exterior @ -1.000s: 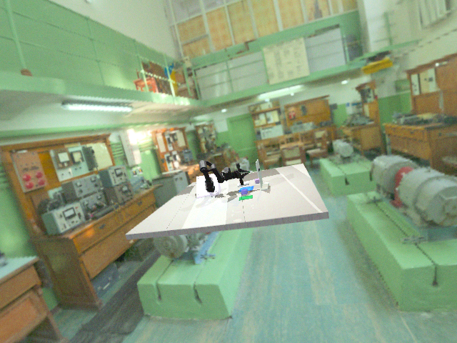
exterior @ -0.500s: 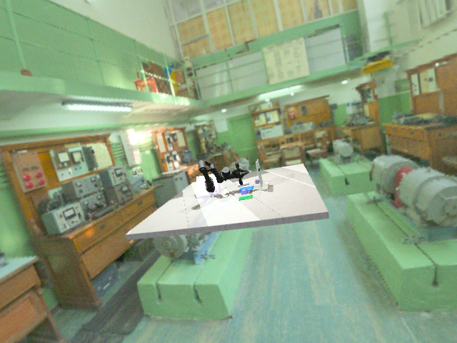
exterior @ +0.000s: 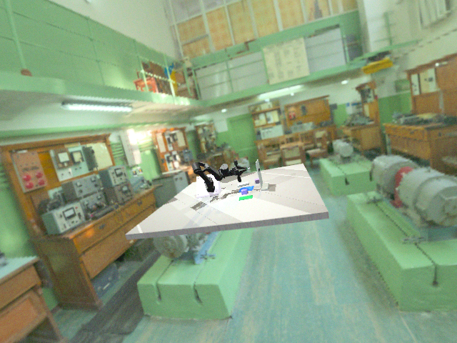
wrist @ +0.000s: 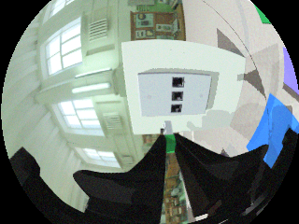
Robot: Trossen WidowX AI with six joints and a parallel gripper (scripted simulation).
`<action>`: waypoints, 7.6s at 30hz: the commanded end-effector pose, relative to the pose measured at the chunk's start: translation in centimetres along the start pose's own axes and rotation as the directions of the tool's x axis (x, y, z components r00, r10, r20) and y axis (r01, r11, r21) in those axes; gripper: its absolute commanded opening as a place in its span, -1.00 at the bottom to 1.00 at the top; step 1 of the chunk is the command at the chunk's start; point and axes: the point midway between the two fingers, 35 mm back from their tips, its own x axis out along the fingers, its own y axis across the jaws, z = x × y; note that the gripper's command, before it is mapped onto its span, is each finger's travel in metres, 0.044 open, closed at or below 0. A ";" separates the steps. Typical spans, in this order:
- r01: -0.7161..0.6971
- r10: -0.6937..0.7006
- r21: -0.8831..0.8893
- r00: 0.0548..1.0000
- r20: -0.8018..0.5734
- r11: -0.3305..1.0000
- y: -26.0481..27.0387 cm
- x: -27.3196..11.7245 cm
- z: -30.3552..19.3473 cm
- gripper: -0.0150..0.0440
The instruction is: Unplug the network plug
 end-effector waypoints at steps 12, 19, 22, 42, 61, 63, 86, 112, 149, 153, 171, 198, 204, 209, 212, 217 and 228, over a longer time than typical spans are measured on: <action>-0.005 0.005 0.008 1.000 0.009 1.000 2.8 -1.2 0.2 -0.49; 0.030 -0.030 0.026 1.000 -0.002 0.999 2.7 -1.2 -0.1 -0.49; 0.100 -0.099 0.058 0.995 -0.022 0.993 1.9 -0.7 -0.7 -0.49; 0.521 -0.517 0.174 0.853 -0.070 0.836 -3.6 -0.1 -3.5 -0.49; 0.753 -0.774 0.198 0.631 0.053 0.627 -6.6 -1.9 -3.4 -0.49; 0.767 -0.790 0.198 0.608 0.075 0.610 -6.7 -2.1 -3.2 -0.49; 0.795 -0.819 0.198 0.560 0.124 0.573 -8.7 -2.3 -2.9 -0.49; 0.794 -0.818 0.196 0.562 0.123 0.576 -11.7 -2.3 -2.9 -0.49; 0.791 -0.816 0.199 0.564 0.129 0.579 -13.0 -2.3 -2.5 0.04; 0.791 -0.816 0.199 0.564 0.129 0.579 -13.0 -2.3 -2.5 0.04; 0.793 -0.817 0.197 0.563 0.124 0.576 -11.3 -3.4 -3.0 0.04; 0.796 -0.820 0.197 0.561 0.116 0.573 -8.6 -3.7 -3.4 0.04; 0.796 -0.820 0.198 0.561 0.114 0.572 -7.9 -3.6 -3.5 0.04; 0.797 -0.820 0.198 0.560 0.113 0.571 -7.3 -3.6 -3.5 0.04; 0.797 -0.821 0.198 0.560 0.113 0.571 -6.9 -3.6 -3.6 0.04; 0.797 -0.821 0.198 0.560 0.113 0.571 -6.3 -3.7 -3.6 0.04; 0.797 -0.820 0.197 0.560 0.114 0.571 -4.9 -3.8 -3.5 0.04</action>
